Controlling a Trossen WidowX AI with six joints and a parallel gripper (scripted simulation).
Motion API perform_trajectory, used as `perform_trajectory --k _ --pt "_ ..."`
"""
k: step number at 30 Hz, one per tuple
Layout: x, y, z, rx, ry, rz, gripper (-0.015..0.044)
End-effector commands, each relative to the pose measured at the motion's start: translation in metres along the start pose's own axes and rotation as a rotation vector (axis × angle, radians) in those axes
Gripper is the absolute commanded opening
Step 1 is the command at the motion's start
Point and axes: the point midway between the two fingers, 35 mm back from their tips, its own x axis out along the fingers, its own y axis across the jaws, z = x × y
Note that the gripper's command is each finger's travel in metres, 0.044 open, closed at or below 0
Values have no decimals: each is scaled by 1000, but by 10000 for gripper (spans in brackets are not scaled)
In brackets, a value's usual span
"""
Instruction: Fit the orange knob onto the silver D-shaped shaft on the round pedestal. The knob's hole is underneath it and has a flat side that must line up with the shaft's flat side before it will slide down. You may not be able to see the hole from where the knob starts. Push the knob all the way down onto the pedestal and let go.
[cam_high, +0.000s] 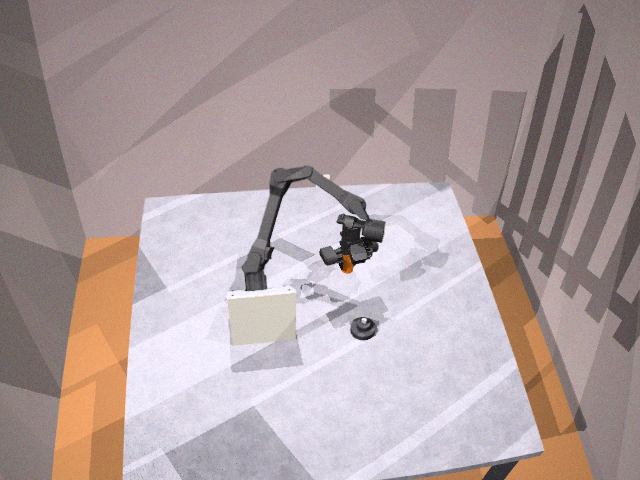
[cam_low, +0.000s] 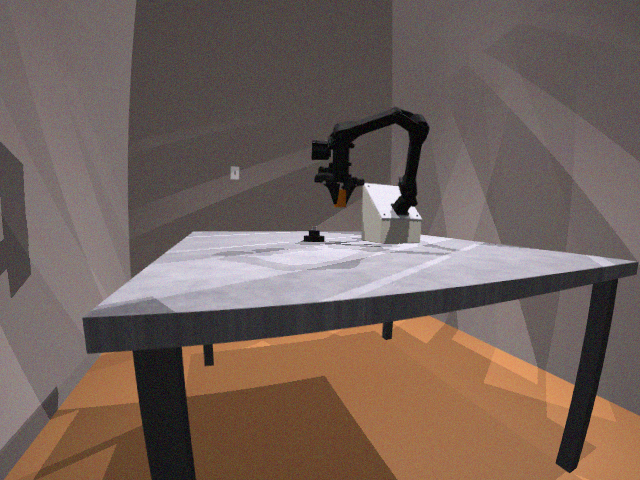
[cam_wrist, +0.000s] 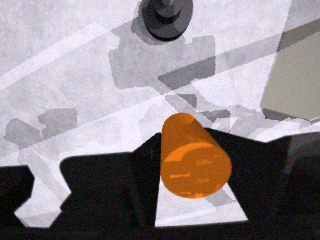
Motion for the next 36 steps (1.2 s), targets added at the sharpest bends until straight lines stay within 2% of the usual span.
perform_trajectory --k 1,36 --pt "1 3 13 -9 -7 4 0" --pt "29 3 118 -9 -13 6 0"
